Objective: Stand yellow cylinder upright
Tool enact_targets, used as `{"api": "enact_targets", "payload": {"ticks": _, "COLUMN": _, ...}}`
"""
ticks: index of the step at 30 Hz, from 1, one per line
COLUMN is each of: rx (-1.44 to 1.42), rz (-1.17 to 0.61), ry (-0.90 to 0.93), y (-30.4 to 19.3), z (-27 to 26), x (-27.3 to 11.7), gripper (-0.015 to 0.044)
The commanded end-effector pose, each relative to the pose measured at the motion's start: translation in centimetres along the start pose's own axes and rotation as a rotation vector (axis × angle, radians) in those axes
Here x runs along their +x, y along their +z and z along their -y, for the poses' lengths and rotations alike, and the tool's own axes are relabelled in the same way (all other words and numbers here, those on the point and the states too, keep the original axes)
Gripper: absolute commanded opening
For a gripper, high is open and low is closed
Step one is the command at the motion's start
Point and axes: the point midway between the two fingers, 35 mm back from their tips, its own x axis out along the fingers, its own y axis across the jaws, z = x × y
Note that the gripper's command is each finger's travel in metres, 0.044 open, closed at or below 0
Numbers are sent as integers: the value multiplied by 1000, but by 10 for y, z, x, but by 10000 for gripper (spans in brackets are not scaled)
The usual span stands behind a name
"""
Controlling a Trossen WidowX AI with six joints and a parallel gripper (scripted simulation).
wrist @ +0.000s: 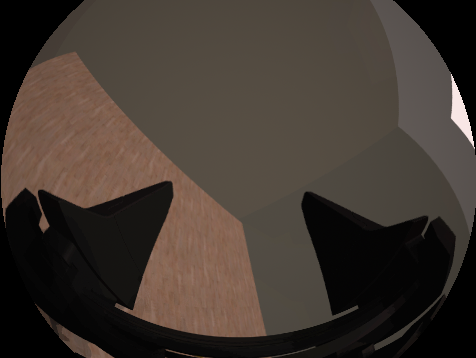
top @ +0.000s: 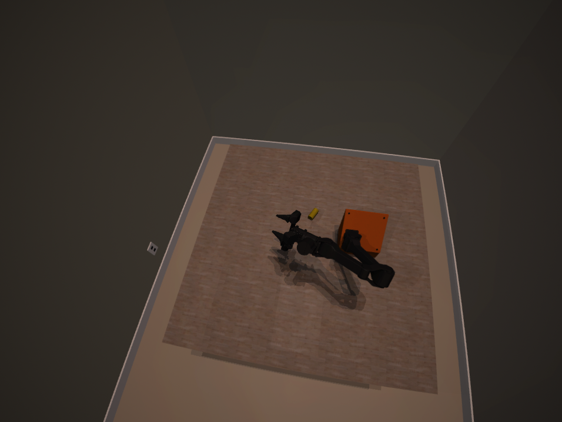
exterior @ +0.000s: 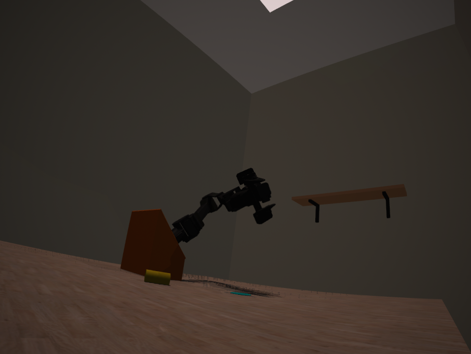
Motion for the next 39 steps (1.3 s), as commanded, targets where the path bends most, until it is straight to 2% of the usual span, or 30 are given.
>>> {"api": "enact_targets", "payload": {"ticks": 1, "rx": -9, "rz": -9, "ry": 1, "y": -2, "z": 0, "x": 1, "gripper": 374}}
{"api": "enact_targets", "payload": {"ticks": 4, "rx": -126, "rz": -137, "ry": 26, "y": -27, "z": 6, "x": 15, "gripper": 309}}
{"api": "enact_targets", "payload": {"ticks": 13, "rx": -469, "rz": -572, "ry": 289, "y": -132, "z": 28, "x": 40, "gripper": 309}}
{"api": "enact_targets", "payload": {"ticks": 21, "rx": -597, "rz": -789, "ry": 691, "y": -214, "z": 39, "x": 26, "gripper": 309}}
{"api": "enact_targets", "payload": {"ticks": 27, "rx": -580, "rz": -799, "ry": 1027, "y": -262, "z": 39, "x": 3, "gripper": 309}}
{"api": "enact_targets", "payload": {"ticks": 34, "rx": -461, "rz": -635, "ry": 1362, "y": -297, "z": 34, "x": -28, "gripper": 309}}
{"api": "enact_targets", "payload": {"ticks": 39, "rx": -427, "rz": -579, "ry": 1416, "y": -302, "z": 32, "x": -33, "gripper": 309}}
